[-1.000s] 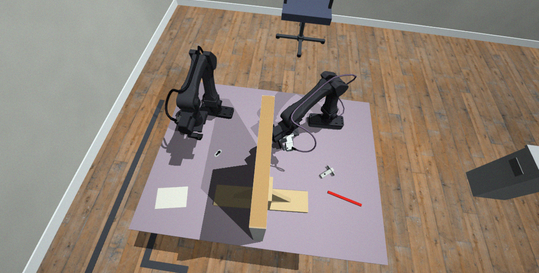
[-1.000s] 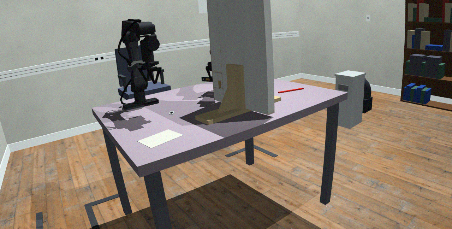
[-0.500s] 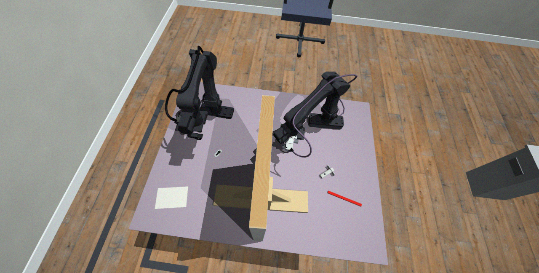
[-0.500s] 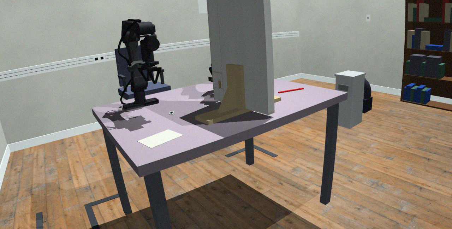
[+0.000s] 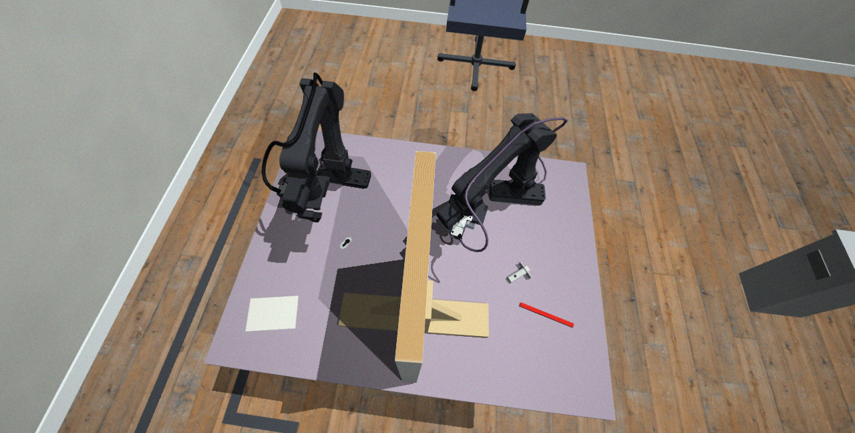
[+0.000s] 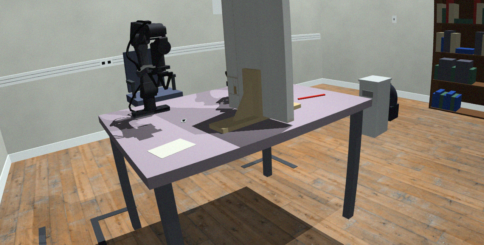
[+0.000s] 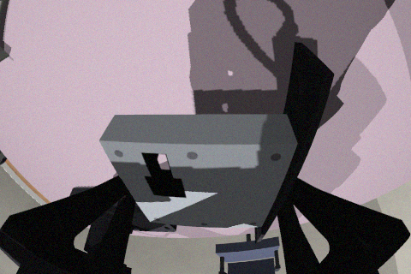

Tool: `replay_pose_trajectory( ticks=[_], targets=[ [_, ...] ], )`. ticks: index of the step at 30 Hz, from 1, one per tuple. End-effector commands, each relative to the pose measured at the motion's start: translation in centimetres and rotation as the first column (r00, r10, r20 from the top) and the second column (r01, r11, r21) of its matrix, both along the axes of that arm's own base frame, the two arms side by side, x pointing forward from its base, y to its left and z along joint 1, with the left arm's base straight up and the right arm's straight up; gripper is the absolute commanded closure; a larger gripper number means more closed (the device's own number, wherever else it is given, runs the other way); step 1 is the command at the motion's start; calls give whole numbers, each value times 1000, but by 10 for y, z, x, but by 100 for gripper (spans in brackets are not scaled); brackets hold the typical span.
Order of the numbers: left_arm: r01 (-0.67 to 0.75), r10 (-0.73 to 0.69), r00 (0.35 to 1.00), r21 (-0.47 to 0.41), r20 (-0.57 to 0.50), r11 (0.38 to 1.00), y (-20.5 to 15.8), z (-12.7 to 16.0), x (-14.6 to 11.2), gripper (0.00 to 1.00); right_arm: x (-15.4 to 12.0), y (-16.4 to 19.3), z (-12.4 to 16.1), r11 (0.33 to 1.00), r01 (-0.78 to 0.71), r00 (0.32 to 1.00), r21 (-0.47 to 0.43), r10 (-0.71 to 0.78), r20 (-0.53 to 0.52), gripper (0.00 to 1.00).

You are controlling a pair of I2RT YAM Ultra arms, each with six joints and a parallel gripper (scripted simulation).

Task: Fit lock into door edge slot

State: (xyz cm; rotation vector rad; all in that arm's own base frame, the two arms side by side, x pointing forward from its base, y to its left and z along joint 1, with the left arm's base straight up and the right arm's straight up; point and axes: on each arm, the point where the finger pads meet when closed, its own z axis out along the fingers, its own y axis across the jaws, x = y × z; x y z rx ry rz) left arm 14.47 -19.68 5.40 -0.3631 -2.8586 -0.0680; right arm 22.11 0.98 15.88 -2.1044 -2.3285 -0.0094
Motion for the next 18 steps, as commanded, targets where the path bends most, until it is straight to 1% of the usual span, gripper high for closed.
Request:
replay_pose_trajectory(
  ticks=[1, 18],
  targets=[
    [13, -13, 1000, -22, 1, 1000, -3, 1, 1, 24, -1, 0, 3, 1000, 1, 1000, -6, 0, 4, 0],
    [11, -11, 1000, -19, -1, 1000, -4, -25, 2, 24, -1, 0, 3, 1000, 1, 1000, -6, 0, 4, 0]
  ],
)
